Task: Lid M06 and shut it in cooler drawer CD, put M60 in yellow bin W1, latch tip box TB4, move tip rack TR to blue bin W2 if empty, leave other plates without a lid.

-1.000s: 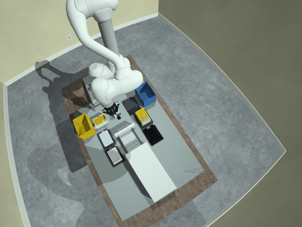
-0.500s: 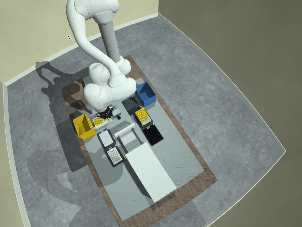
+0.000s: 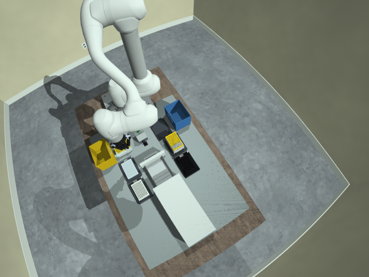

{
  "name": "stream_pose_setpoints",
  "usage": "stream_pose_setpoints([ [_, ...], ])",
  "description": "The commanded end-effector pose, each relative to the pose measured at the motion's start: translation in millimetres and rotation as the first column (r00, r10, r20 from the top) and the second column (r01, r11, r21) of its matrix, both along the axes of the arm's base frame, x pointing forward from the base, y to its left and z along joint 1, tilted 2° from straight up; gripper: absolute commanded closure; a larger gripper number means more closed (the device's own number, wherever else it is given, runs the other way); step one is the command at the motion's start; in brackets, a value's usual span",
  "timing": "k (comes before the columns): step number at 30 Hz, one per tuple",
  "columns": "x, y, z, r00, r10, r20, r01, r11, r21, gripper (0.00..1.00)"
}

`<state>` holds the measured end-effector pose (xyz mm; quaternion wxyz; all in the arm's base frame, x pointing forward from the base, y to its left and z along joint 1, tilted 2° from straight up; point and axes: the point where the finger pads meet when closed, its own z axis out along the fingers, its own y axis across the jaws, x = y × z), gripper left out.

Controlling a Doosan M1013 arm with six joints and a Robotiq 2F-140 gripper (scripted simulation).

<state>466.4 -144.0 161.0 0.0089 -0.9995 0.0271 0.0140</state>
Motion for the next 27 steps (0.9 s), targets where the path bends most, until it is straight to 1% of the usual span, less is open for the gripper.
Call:
stream_pose_setpoints([
  [1, -1.0, -18.6, -4.7, 1.0, 0.0, 0.0, 0.0, 1.0, 0.001, 1.0],
  [3, -1.6, -26.3, -6.7, 1.0, 0.0, 0.0, 0.0, 1.0, 0.001, 1.0],
  [5, -1.6, -26.3, -6.7, 1.0, 0.0, 0.0, 0.0, 1.0, 0.001, 1.0],
  [12, -3.3, -51.3, -13.1, 1.0, 0.0, 0.0, 0.0, 1.0, 0.001, 1.0],
  [27, -3.3, -51.3, -13.1, 1.0, 0.0, 0.0, 0.0, 1.0, 0.001, 1.0],
])
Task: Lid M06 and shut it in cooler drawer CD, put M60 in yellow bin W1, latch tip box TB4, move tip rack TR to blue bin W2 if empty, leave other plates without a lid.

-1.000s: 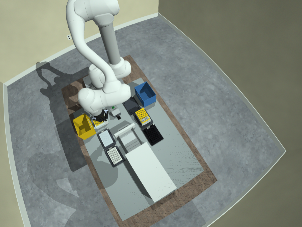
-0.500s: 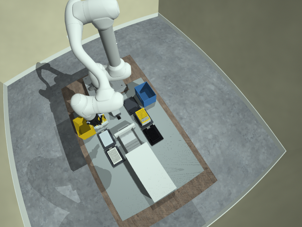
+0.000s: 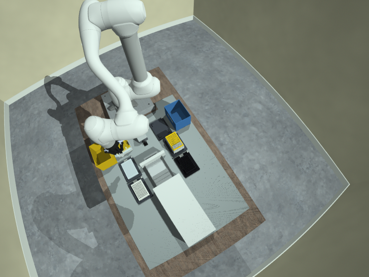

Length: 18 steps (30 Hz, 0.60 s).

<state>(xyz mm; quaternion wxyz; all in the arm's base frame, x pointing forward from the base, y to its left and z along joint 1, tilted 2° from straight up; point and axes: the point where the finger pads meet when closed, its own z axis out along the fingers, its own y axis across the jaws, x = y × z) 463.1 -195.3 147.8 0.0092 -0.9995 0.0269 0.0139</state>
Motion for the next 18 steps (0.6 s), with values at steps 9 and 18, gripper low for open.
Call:
stream_pose_setpoints([
  [9, -0.2, 0.2, -8.3, 1.0, 0.0, 0.0, 0.0, 1.0, 0.0, 1.0],
  [18, -0.6, 0.4, -19.9, 1.0, 0.0, 0.0, 0.0, 1.0, 0.0, 1.0],
])
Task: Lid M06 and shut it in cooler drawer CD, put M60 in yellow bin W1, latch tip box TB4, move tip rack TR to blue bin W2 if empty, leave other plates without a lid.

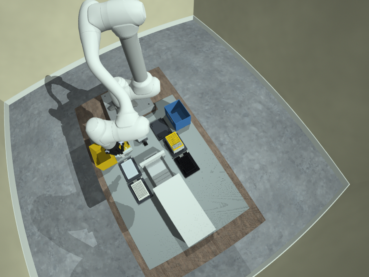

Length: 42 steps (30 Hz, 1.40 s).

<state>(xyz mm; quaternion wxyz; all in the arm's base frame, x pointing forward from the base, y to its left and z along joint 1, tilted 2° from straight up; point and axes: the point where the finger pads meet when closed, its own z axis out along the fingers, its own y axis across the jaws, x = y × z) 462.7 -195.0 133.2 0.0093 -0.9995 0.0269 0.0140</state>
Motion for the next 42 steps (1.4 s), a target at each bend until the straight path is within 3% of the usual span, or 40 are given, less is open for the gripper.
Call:
stream_pose_setpoints([
  [1, -0.2, 0.1, -7.0, 1.0, 0.0, 0.0, 0.0, 1.0, 0.0, 1.0],
  [33, -1.4, 1.0, -53.3, 1.0, 0.0, 0.0, 0.0, 1.0, 0.0, 1.0],
  [42, -1.4, 1.0, -53.3, 1.0, 0.0, 0.0, 0.0, 1.0, 0.0, 1.0],
])
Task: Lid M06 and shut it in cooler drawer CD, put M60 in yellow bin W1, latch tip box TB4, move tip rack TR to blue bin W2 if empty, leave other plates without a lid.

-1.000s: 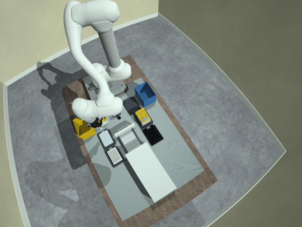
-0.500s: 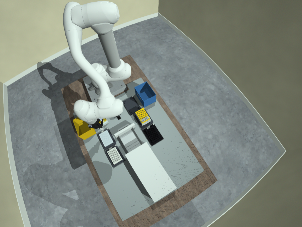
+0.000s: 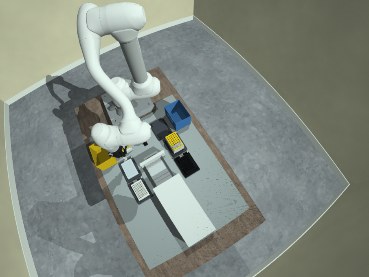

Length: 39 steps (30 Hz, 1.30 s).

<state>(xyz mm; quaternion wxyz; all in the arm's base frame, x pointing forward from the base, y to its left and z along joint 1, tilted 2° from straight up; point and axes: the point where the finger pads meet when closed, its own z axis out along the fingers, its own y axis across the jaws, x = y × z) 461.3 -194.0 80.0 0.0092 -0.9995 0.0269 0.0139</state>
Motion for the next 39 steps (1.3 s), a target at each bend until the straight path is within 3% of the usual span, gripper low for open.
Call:
stream_pose_setpoints([
  [1, 0.0, 0.0, -0.1, 1.0, 0.0, 0.0, 0.0, 1.0, 0.0, 1.0],
  [39, -39.4, 2.0, 6.5, 1.0, 0.0, 0.0, 0.0, 1.0, 0.0, 1.0],
])
